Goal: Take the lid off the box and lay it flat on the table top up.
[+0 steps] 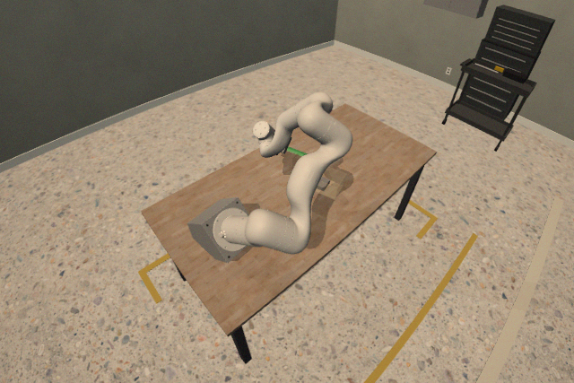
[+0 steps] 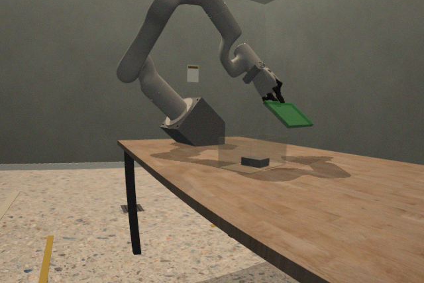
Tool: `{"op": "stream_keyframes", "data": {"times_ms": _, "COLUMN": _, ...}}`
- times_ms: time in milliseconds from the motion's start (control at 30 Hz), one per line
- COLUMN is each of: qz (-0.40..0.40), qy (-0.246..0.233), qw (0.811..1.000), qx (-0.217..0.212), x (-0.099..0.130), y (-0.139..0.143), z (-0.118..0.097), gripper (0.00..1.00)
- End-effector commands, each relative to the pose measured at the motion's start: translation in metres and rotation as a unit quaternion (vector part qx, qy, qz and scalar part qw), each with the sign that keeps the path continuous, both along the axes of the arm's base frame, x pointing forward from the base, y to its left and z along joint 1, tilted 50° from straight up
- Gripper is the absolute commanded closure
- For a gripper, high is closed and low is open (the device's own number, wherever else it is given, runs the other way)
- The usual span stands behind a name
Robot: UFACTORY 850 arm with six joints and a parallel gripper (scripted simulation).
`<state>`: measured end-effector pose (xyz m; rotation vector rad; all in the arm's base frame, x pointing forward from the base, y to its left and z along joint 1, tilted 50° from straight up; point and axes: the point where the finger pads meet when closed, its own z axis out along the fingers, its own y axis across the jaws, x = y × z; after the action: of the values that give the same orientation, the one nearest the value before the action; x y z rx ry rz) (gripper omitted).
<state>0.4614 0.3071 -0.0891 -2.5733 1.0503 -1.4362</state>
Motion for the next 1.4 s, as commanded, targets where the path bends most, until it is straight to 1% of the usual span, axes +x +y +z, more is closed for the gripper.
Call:
{"op": "stream_keyframes", "data": {"times_ms": 0, "qz": 0.0, "qy": -0.001, "qw": 1.0, "qx": 0.001, "x": -0.006, "y": 0.007, "z": -0.008, "gripper": 1.0}}
{"op": "stream_keyframes", "data": {"times_ms": 633, "qz": 0.0, "qy": -0.001, "qw": 1.0, "qx": 0.001, "x": -0.017, "y": 0.018, "z": -0.025, "gripper": 1.0}}
{"op": "stream_keyframes", "data": {"times_ms": 1367, "qz": 0.0, "qy": -0.001, "qw": 1.0, "qx": 0.001, "x": -0.019, "y": 0.02, "z": -0.027, "gripper": 1.0}}
